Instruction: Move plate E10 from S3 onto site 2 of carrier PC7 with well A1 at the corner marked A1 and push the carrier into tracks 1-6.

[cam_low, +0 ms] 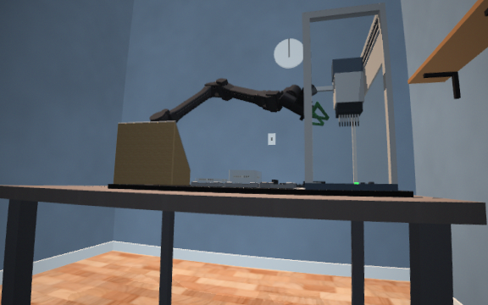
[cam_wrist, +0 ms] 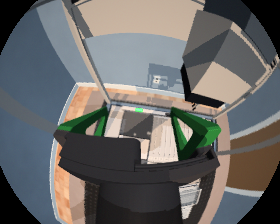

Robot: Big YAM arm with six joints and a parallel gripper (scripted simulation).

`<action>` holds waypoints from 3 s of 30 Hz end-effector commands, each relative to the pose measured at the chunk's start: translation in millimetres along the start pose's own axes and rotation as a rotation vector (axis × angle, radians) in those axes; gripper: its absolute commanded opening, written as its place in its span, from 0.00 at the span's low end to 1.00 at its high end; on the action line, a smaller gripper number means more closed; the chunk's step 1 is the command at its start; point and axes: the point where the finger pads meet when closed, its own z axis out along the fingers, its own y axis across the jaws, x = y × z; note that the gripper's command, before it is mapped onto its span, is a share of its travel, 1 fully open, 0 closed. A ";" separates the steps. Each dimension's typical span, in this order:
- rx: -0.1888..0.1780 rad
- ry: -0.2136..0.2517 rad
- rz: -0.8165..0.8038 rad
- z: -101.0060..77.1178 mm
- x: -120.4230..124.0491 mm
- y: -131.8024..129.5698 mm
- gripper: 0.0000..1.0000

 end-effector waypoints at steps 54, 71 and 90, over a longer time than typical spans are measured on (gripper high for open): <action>-0.005 -0.054 -0.021 -121.1 35.1 30.2 1.00; -0.004 -0.051 -0.022 -169.6 68.2 43.0 1.00; -0.011 -0.023 -0.034 -209.6 87.7 62.4 1.00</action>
